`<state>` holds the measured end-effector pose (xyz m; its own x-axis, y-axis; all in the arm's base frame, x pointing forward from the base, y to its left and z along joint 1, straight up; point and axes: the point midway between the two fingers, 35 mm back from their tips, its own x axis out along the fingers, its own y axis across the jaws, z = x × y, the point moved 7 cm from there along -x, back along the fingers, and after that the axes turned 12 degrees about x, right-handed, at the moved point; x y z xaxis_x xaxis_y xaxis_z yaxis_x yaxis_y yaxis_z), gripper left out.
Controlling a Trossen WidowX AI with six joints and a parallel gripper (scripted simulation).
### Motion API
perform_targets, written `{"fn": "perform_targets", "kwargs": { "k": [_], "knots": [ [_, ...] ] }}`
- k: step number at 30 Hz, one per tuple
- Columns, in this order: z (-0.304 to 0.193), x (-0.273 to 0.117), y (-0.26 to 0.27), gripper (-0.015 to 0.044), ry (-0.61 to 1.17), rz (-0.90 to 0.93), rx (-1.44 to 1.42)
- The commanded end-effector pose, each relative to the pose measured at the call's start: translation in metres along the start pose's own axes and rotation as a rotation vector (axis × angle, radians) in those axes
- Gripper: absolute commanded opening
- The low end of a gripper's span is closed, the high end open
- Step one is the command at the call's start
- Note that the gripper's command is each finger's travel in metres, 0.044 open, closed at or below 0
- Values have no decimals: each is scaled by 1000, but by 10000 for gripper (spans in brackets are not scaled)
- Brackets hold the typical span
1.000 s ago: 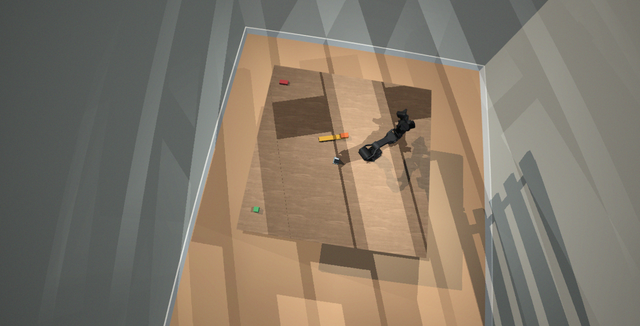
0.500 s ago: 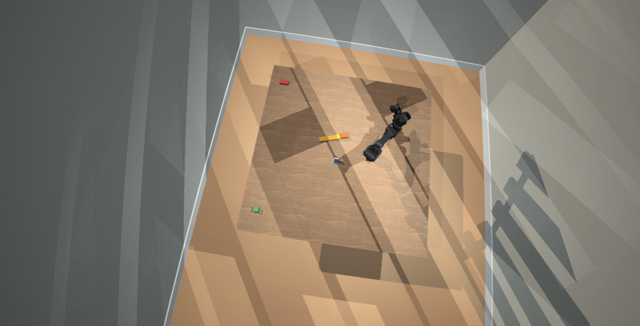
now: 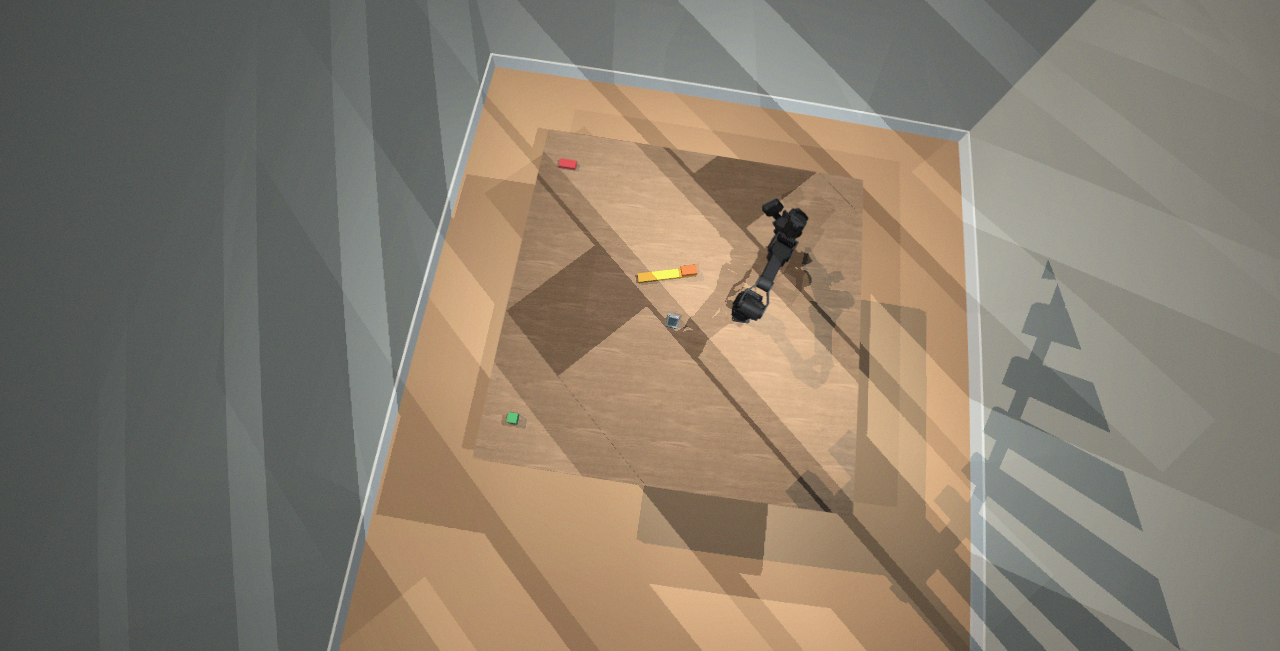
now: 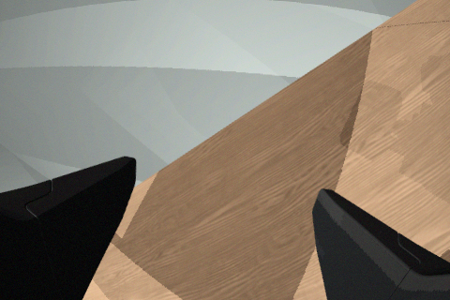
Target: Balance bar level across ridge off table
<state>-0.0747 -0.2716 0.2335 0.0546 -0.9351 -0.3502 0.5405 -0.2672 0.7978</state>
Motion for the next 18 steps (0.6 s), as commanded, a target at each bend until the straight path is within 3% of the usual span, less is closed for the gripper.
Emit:
{"fn": "perform_targets", "kwargs": {
  "k": [1,18],
  "knots": [
    [-10,6,6,315,49,1,-11],
    [-63,28,40,315,282,7,-162]
  ]
}}
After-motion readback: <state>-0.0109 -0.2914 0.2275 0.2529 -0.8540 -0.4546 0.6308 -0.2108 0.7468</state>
